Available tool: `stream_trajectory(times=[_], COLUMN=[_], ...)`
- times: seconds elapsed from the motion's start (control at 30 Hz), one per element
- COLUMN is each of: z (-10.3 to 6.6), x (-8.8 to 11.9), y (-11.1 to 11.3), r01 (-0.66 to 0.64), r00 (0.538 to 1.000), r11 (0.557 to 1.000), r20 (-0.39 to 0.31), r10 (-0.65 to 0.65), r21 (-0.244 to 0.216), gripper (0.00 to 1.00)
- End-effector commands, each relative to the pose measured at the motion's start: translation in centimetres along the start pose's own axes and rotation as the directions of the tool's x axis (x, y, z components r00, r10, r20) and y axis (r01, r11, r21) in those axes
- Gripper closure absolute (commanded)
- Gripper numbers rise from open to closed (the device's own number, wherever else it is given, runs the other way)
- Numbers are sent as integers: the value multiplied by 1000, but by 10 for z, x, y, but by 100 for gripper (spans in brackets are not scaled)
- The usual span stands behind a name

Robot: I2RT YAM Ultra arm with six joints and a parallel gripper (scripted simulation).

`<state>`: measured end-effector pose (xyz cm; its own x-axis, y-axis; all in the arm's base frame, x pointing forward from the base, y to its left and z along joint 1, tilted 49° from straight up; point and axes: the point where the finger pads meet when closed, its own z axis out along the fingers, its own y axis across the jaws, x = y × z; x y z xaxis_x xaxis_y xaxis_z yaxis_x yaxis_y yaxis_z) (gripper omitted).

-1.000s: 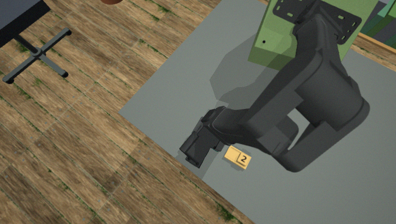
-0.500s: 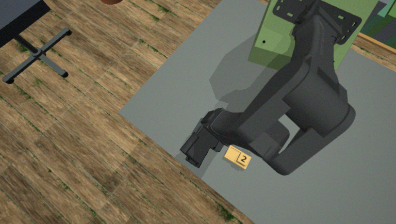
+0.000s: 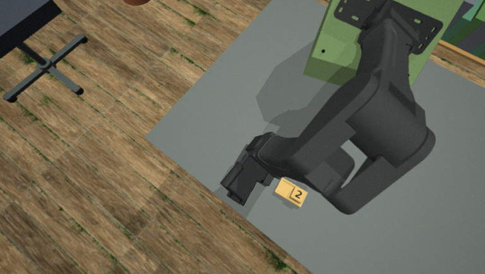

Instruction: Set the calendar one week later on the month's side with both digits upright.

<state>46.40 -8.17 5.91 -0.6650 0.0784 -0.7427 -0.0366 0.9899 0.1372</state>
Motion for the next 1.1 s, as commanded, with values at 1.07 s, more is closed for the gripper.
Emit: stream_trajectory(times=[1.07], z=[-2], x=[-4], y=[-1], r01=[2], r00=[1000], r11=[1000], r20=[12], r10=[-2], r21=[3], gripper=[73])
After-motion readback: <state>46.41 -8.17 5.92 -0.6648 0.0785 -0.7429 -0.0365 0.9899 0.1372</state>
